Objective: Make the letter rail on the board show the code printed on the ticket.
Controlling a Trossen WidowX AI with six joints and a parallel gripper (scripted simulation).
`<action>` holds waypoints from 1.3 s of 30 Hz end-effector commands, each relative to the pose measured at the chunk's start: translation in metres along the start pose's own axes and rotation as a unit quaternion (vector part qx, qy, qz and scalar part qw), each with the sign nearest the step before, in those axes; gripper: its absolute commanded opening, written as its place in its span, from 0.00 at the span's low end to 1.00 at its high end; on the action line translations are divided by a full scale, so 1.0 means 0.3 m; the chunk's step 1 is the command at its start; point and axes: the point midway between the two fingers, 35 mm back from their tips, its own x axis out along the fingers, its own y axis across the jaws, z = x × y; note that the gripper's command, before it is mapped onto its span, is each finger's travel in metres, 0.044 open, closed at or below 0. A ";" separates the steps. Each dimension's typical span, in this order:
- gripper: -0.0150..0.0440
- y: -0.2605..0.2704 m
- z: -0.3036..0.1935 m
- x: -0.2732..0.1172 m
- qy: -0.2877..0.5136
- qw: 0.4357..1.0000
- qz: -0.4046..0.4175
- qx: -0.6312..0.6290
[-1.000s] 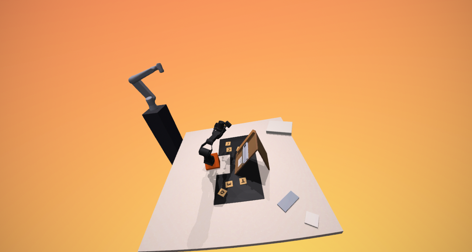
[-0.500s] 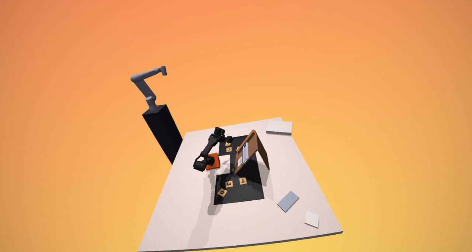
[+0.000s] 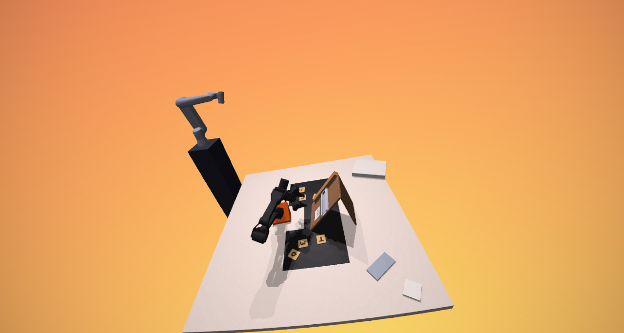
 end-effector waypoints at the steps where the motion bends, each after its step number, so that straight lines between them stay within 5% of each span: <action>1: 1.00 -0.145 -0.053 -0.016 -0.052 0.985 -0.087 0.136; 20: 1.00 -0.144 -0.048 -0.017 -0.050 0.986 -0.086 0.131; 32: 1.00 -0.114 0.212 -0.109 0.048 0.977 0.037 -0.204; 39: 1.00 -0.123 0.350 -0.170 0.056 0.908 0.104 -0.402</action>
